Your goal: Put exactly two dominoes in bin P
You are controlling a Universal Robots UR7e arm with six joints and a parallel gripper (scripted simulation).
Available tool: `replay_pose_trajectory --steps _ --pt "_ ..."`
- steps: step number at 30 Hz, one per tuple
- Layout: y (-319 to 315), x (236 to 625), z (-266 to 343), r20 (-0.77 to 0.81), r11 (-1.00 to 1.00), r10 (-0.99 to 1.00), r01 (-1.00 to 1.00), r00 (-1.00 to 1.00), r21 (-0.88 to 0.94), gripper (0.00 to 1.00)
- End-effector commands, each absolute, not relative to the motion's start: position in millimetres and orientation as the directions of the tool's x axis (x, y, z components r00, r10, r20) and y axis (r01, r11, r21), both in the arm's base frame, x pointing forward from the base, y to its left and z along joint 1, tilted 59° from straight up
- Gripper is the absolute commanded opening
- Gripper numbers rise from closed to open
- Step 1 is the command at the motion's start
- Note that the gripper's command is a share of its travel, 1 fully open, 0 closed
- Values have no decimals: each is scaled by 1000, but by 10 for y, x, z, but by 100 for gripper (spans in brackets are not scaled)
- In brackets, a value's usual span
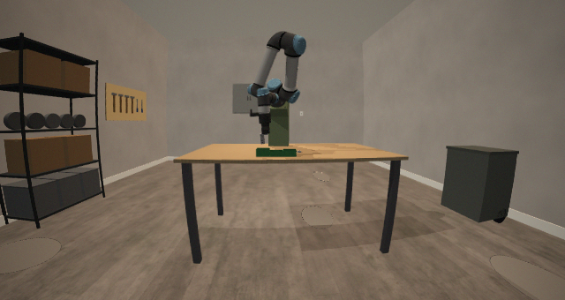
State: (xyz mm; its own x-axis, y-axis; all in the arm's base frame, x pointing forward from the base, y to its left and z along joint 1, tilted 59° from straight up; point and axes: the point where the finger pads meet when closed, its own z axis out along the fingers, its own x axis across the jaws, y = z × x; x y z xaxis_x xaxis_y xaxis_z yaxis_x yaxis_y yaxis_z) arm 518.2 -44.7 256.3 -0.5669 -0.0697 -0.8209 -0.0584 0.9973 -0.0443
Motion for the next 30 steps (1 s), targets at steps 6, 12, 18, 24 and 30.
replay_pose_trajectory --steps 6,12,18,24,30 --pt "-481 5194 2564 -795 960 -280 -169 -539 -224 31" --pt "-488 5199 2569 -779 940 -341 -200 -525 -276 31" --pt "-488 5199 2569 -761 917 -399 -231 -511 -326 31" --pt "-493 5204 2574 -733 881 -473 -269 -489 -390 31" --pt "-496 5208 2578 -701 842 -539 -302 -467 -447 31"
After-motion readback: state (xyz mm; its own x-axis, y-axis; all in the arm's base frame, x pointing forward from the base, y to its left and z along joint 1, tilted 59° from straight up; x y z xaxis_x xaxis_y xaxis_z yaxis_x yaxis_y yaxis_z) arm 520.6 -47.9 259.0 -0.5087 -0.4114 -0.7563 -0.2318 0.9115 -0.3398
